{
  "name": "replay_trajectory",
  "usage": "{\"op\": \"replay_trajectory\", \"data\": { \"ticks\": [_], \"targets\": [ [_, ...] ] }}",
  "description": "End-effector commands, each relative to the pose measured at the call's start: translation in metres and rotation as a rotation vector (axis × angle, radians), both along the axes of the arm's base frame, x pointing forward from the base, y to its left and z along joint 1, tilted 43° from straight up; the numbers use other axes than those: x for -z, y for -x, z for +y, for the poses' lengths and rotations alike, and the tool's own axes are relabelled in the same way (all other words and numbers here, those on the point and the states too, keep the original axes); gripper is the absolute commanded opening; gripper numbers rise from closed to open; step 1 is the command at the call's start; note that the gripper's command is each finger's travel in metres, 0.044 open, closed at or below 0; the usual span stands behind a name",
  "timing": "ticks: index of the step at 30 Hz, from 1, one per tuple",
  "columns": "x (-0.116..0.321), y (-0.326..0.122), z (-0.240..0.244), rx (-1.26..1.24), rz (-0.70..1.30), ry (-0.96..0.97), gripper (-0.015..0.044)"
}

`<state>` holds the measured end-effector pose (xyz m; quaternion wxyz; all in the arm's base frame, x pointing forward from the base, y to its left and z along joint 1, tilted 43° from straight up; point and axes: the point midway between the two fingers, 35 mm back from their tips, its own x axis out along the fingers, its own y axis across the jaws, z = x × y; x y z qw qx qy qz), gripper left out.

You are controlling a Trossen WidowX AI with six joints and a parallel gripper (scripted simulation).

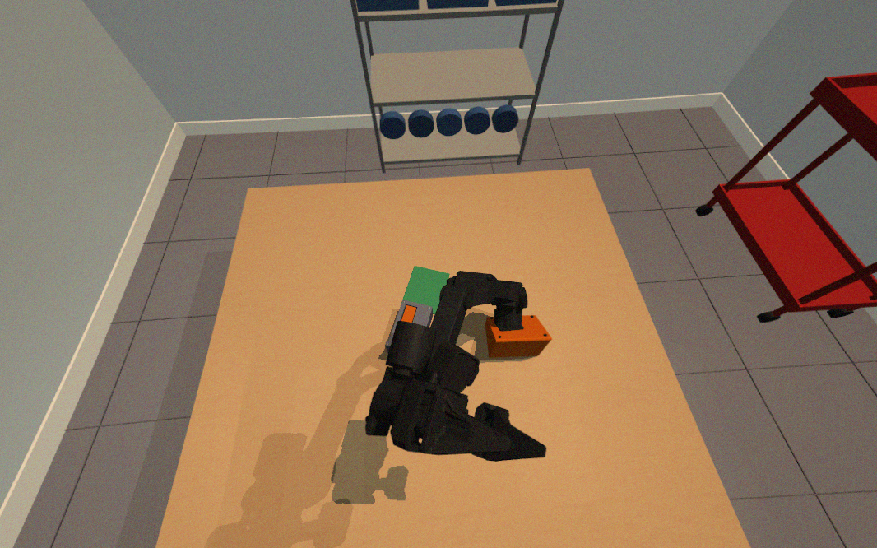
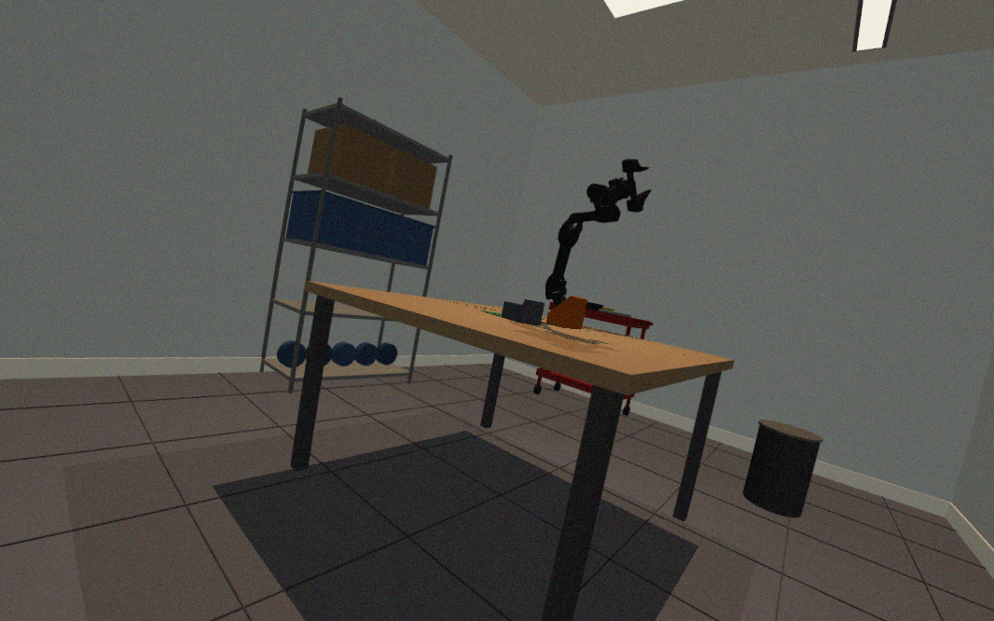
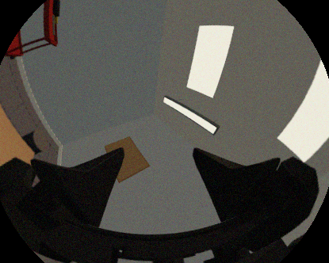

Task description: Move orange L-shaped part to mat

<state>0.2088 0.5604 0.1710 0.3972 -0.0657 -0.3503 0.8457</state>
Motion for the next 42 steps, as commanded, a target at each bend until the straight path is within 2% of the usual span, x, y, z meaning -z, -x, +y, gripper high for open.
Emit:
{"op": "replay_trajectory", "data": {
  "ticks": [1,4,8,9,15,21,27,33,38,42],
  "targets": [
    [0.0,-0.003,0.001,0.011,0.02,0.014,0.0374],
    [-0.002,-0.031,0.006,0.109,0.192,0.133,0.0295],
    [0.017,-0.108,0.006,0.399,0.63,0.429,0.019],
    [0.024,-0.121,0.003,0.459,0.709,0.481,0.018],
    [0.063,-0.173,-0.027,0.743,1.037,0.693,0.018],
    [0.107,-0.206,-0.077,1.044,1.314,0.873,0.018],
    [0.151,-0.217,-0.149,1.395,1.566,1.04,0.018],
    [0.179,-0.207,-0.235,1.786,1.72,1.173,0.018],
    [0.187,-0.183,-0.315,2.152,1.77,1.276,0.018],
    [0.18,-0.156,-0.379,2.47,1.732,1.348,0.018]
  ]
}}
